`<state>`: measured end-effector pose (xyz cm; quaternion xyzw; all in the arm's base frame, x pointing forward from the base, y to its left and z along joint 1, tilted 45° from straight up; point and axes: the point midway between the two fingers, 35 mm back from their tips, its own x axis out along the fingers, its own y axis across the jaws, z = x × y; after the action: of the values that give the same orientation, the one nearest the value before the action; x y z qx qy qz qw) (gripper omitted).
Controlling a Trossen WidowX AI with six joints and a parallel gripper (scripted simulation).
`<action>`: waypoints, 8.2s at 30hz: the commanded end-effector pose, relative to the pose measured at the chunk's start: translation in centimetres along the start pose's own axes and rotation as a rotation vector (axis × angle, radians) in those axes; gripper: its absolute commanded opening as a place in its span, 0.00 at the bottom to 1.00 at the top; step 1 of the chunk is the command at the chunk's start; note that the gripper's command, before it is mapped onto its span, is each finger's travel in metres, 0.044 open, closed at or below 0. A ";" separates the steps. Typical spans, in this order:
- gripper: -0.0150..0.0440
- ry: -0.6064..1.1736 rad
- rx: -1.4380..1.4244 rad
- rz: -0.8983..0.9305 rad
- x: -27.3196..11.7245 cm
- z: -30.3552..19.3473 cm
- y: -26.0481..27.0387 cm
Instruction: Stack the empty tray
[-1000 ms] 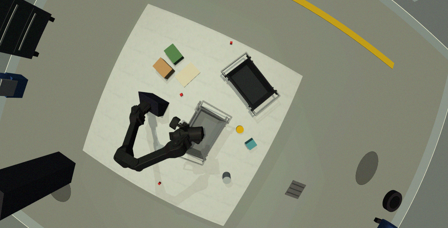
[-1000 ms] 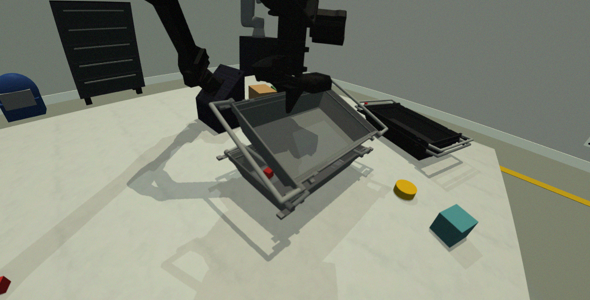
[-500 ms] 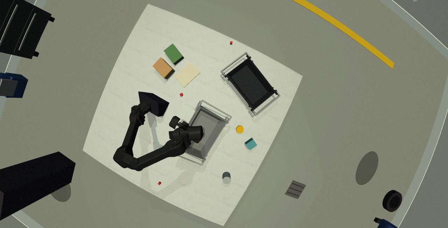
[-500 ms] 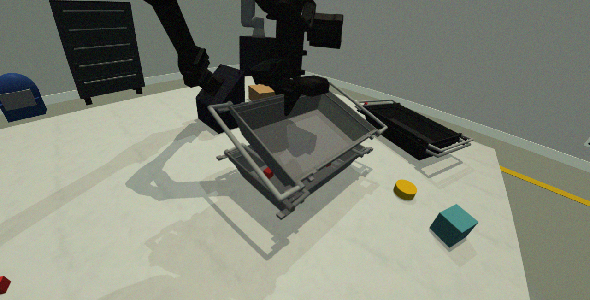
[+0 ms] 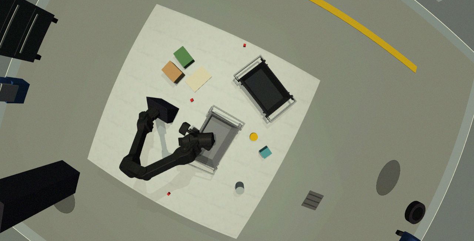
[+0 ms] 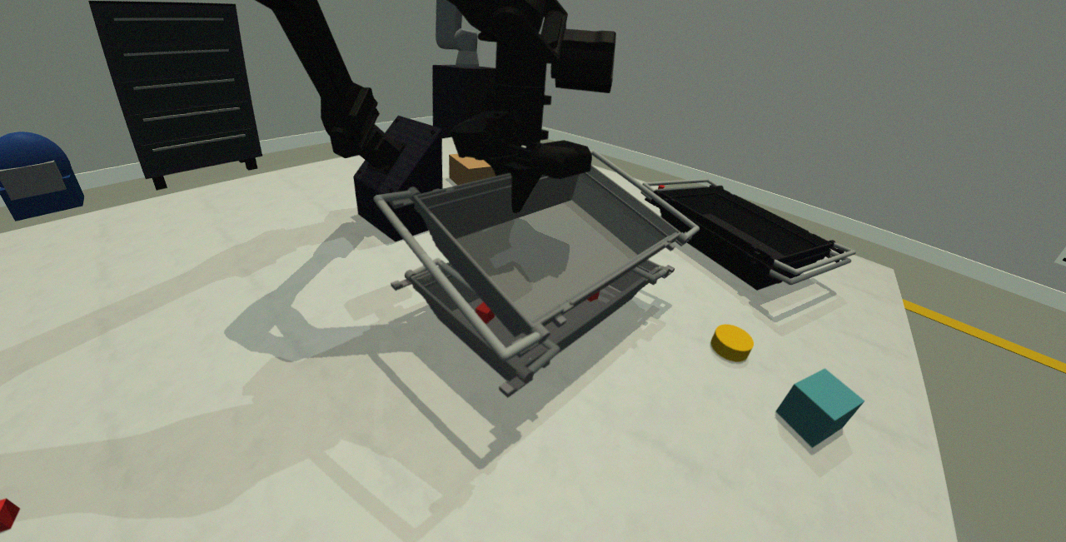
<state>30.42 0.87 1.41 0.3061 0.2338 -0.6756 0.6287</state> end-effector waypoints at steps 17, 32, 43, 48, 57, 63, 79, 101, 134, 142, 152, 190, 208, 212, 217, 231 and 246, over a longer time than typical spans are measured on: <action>0.25 0.003 0.000 -0.024 0.5 0.2 -0.3; 0.25 0.002 0.000 -0.024 1.4 0.2 -0.7; 0.25 0.002 0.000 -0.024 1.4 0.2 -0.7; 0.25 0.002 0.000 -0.024 1.4 0.2 -0.7; 0.25 0.002 0.000 -0.024 1.4 0.2 -0.7; 0.25 0.002 0.000 -0.024 1.4 0.2 -0.7; 0.25 0.002 0.000 -0.024 2.2 0.2 -1.0; 0.25 0.002 0.000 -0.024 2.2 0.2 -1.0; 0.25 0.000 0.001 -0.001 1.7 0.0 -0.7; 0.25 0.002 0.000 -0.024 3.0 0.2 -1.3; 0.25 0.002 0.000 -0.024 3.0 0.2 -1.3; 0.25 0.002 0.000 -0.024 3.0 0.2 -1.3; 0.25 0.001 0.000 -0.021 3.8 0.2 -1.4; 0.25 0.001 0.000 -0.024 3.9 0.2 -1.5; 0.25 0.001 0.000 -0.024 3.9 0.2 -1.5; 0.25 0.001 0.000 -0.024 3.9 0.2 -1.5; 0.25 0.001 0.000 -0.024 3.9 0.2 -1.5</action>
<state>29.38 -1.23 -1.04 0.3096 0.2319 -0.6725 0.6310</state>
